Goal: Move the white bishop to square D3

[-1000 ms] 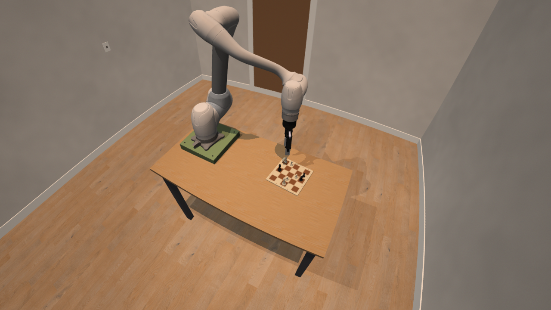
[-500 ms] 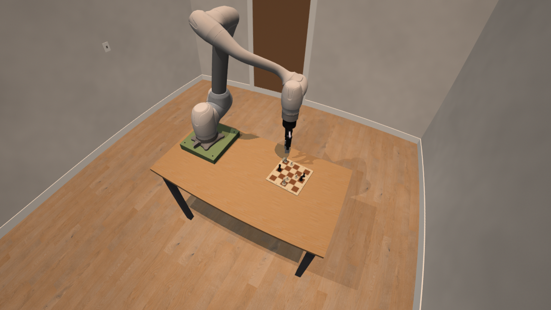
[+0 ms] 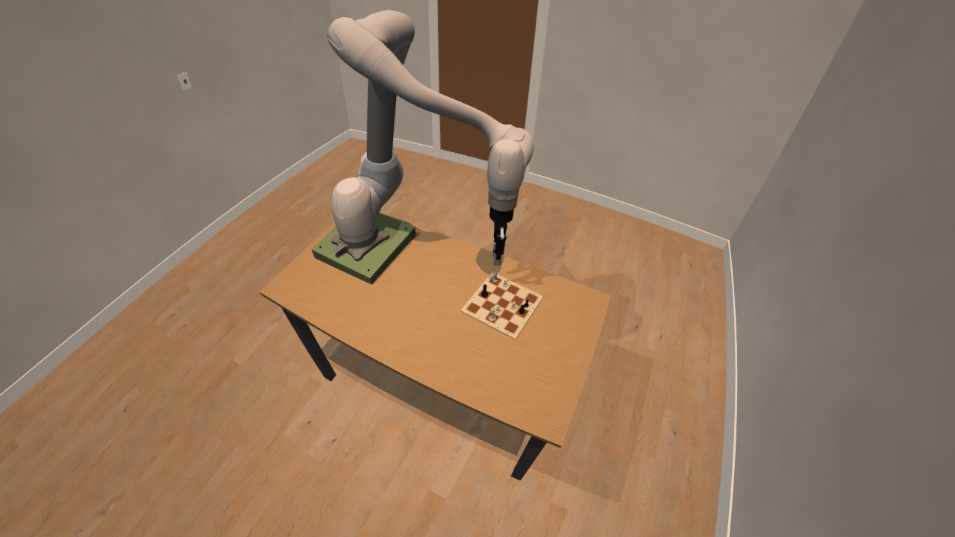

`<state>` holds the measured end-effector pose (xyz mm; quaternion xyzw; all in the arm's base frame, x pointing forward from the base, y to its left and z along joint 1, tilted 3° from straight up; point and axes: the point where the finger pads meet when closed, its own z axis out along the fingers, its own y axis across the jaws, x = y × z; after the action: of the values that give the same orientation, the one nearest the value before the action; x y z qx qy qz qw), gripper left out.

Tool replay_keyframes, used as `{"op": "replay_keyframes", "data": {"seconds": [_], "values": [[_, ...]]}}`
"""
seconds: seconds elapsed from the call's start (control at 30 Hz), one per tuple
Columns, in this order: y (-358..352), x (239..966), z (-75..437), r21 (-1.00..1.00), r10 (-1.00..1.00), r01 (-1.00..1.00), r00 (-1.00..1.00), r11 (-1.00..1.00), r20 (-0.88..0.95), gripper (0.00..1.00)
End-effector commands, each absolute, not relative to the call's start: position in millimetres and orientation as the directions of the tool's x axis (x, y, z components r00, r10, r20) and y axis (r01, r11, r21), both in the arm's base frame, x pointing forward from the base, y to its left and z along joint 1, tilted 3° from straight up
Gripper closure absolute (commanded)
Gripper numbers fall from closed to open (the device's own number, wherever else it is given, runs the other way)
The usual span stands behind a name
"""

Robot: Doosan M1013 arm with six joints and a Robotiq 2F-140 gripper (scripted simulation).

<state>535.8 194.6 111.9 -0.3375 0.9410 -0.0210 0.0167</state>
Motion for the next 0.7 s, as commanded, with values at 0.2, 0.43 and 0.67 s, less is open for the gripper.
{"op": "replay_keyframes", "data": {"seconds": [0.2,0.43,0.67], "values": [[195,536,109,-0.051,-0.636,-0.634,-0.772,0.772,-0.017,0.78],[195,536,104,-0.051,-0.636,-0.634,-0.772,0.772,-0.017,0.78],[194,537,95,-0.051,-0.636,-0.634,-0.772,0.772,-0.017,0.78]]}}
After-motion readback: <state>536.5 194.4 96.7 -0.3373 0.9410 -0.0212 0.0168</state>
